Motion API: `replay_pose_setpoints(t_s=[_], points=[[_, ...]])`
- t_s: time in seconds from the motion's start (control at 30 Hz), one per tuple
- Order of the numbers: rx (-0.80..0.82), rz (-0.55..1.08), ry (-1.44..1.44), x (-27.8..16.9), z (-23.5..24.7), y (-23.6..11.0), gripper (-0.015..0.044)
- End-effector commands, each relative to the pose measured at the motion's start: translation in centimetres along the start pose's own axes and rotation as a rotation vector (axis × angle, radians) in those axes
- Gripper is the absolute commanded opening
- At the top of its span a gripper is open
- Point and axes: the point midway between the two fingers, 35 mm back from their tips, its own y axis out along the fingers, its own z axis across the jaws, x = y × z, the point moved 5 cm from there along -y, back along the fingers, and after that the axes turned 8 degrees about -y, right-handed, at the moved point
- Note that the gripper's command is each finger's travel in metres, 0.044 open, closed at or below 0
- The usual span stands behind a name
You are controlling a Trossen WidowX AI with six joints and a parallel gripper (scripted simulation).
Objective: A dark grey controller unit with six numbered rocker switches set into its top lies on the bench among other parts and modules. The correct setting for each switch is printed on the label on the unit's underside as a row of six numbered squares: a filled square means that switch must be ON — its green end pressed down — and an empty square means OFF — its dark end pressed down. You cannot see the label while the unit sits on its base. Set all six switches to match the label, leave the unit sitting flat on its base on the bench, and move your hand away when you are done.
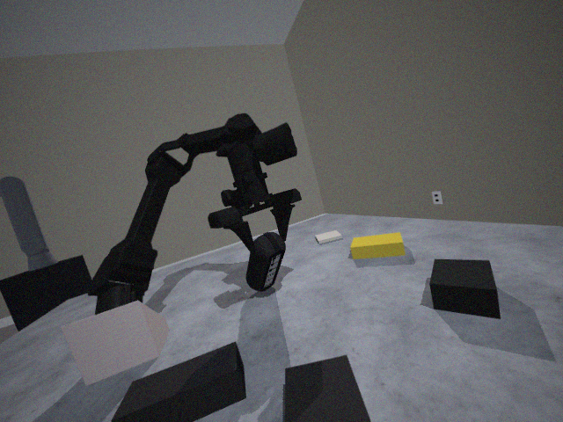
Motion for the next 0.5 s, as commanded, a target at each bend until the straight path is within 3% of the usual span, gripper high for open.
replay_pose_setpoints(t_s=[0.0,0.47], points=[[0.010,-0.016,-0.004,-0.20,-0.01,0.63,0.0338],[0.010,-0.016,-0.004,-1.04,0.11,1.27,0.0338]])
